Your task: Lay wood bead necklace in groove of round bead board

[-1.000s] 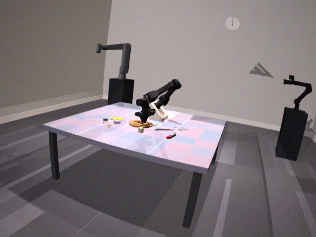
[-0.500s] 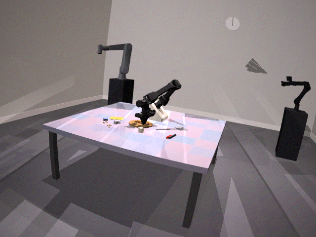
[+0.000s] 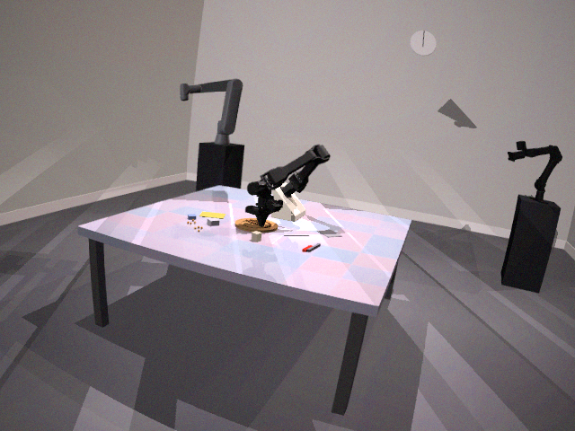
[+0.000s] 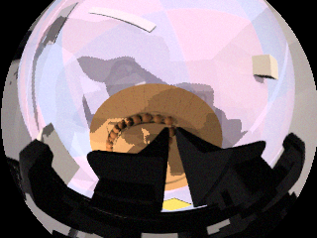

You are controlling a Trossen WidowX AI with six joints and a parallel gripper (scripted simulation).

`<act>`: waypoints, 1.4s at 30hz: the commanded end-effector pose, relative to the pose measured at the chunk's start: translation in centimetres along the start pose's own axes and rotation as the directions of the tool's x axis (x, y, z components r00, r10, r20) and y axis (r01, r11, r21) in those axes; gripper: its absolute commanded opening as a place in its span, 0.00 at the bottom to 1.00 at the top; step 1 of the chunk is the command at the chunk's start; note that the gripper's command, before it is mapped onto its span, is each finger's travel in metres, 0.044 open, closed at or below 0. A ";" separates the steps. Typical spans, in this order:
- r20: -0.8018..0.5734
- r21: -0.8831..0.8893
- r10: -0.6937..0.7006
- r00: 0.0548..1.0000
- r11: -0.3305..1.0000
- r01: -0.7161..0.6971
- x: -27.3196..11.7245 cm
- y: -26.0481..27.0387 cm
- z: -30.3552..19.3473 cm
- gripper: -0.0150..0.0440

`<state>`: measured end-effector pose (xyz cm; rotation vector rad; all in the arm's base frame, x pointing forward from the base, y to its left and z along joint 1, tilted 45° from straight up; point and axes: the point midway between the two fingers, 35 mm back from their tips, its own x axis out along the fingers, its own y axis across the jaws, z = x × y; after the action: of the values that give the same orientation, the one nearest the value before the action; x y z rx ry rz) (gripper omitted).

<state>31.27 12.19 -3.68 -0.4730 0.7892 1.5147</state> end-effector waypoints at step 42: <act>0.003 0.006 0.005 1.000 1.000 -0.006 -0.6 -0.8 0.8 0.25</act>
<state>32.17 12.08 -2.88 -0.4708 0.7903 1.5141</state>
